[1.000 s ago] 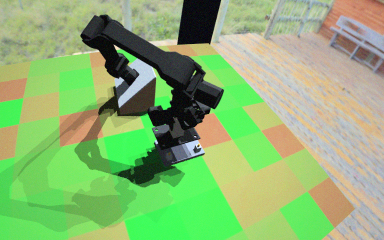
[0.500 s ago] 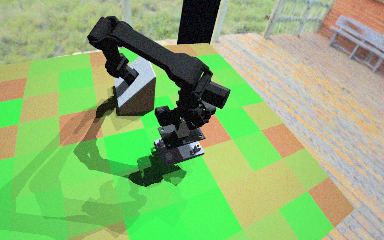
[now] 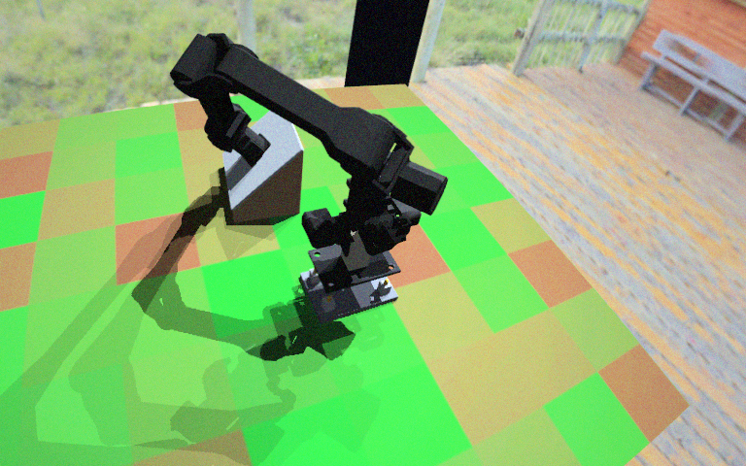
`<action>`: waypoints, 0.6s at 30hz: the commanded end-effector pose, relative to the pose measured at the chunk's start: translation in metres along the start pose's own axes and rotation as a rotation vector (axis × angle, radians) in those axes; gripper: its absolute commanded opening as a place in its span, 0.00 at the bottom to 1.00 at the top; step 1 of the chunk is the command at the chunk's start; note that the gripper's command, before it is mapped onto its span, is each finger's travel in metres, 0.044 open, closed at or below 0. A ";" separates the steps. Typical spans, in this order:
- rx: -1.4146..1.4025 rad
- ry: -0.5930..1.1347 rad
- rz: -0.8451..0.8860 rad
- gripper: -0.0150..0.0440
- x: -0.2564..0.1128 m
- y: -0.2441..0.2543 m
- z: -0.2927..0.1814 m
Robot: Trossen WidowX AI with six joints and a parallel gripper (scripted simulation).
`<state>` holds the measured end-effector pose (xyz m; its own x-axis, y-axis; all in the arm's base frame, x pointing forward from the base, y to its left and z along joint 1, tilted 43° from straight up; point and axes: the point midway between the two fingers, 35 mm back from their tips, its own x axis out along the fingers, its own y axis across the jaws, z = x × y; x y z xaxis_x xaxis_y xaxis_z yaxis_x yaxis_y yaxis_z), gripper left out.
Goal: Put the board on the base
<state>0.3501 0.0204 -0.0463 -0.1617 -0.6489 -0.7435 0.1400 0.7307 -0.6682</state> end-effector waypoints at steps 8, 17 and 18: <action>-0.011 0.003 -0.006 0.25 0.013 0.001 -0.002; -0.007 0.003 -0.007 0.25 0.023 0.000 -0.002; -0.007 0.003 -0.007 0.25 0.024 0.000 -0.002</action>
<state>0.3462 0.0087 -0.0606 -0.1628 -0.6504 -0.7419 0.1371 0.7297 -0.6698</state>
